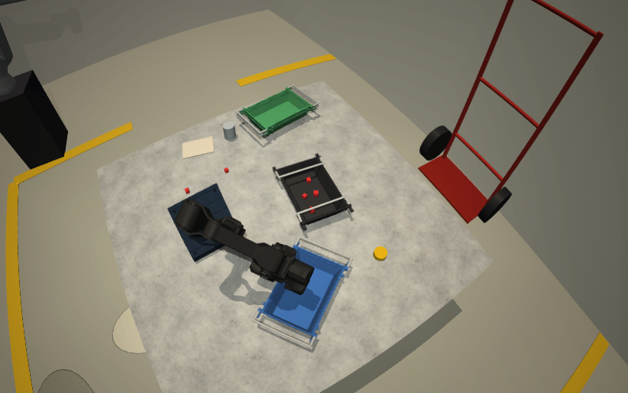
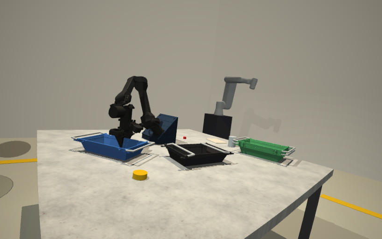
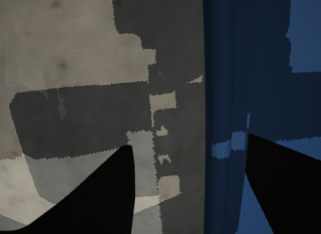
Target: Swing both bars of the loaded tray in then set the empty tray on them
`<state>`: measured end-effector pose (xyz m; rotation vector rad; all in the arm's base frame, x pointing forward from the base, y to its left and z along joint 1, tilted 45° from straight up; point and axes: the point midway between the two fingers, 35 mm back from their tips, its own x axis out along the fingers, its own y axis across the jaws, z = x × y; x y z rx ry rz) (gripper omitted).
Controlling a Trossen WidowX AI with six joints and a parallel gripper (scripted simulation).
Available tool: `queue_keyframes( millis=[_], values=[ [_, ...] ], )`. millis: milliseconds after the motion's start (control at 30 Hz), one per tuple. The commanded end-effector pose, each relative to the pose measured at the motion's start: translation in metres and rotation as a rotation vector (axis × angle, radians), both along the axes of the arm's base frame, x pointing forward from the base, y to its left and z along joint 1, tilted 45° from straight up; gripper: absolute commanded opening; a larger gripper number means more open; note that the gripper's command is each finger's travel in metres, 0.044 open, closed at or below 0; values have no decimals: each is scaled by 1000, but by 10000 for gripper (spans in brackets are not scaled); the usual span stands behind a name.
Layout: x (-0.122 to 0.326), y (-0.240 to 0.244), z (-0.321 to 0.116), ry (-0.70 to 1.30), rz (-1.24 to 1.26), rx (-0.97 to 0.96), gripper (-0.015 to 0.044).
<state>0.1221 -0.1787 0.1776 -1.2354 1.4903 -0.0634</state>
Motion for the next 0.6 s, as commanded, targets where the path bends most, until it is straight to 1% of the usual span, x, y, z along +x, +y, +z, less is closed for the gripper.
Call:
queue_keyframes(
  millis=[0,567],
  values=[
    [1,0,-1,2,6,1,188],
    [1,0,-1,2,6,1,75]
  ],
)
